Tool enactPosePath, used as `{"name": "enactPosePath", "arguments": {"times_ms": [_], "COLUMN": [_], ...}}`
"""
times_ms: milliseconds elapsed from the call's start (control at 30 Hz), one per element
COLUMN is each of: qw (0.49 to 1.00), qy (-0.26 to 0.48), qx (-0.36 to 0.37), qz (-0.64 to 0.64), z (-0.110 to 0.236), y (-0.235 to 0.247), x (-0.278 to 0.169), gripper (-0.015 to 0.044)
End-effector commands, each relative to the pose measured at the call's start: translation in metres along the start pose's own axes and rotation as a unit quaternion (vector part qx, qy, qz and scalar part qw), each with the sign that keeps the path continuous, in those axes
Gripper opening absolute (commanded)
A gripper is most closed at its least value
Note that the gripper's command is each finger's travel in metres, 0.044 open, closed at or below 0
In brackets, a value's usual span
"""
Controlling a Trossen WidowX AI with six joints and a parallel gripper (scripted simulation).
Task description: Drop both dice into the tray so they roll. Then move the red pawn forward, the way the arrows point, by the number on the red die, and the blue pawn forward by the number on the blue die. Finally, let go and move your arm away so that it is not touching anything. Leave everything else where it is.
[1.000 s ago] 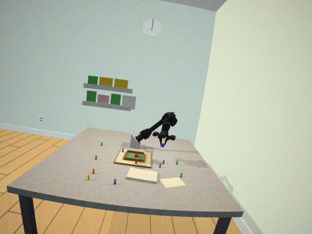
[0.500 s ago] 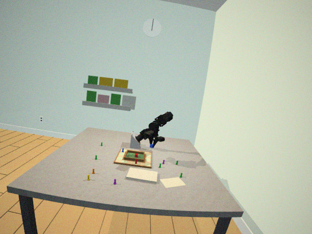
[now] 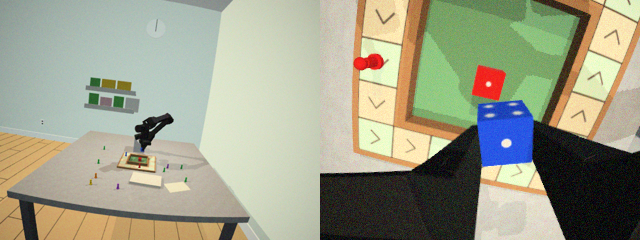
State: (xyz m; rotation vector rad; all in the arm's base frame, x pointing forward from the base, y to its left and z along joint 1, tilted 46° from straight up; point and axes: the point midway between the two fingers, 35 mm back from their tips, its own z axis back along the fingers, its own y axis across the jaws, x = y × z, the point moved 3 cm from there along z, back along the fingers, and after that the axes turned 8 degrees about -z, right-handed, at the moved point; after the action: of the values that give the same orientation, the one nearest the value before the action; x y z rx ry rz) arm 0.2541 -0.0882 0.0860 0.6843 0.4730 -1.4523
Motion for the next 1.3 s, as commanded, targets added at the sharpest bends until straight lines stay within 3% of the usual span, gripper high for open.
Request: {"name": "enactPosePath", "arguments": {"times_ms": [0, 167, 500, 900, 1267], "qw": [0.996, 0.987, 0.987, 0.969, 0.924], "qy": [0.008, 0.014, 0.005, -0.18, -0.35], "qx": [-0.006, -0.007, -0.013, -0.069, -0.041], "qz": [-0.088, -0.158, -0.16, -0.153, -0.147], "z": [-0.011, -0.019, -0.02, -0.032, -0.04], "y": [-0.019, -0.036, -0.037, -0.04, -0.041], "x": [0.03, 0.052, 0.052, 0.041, 0.033], "gripper": [0.0, 0.0, 0.0, 0.0, 0.0]}}
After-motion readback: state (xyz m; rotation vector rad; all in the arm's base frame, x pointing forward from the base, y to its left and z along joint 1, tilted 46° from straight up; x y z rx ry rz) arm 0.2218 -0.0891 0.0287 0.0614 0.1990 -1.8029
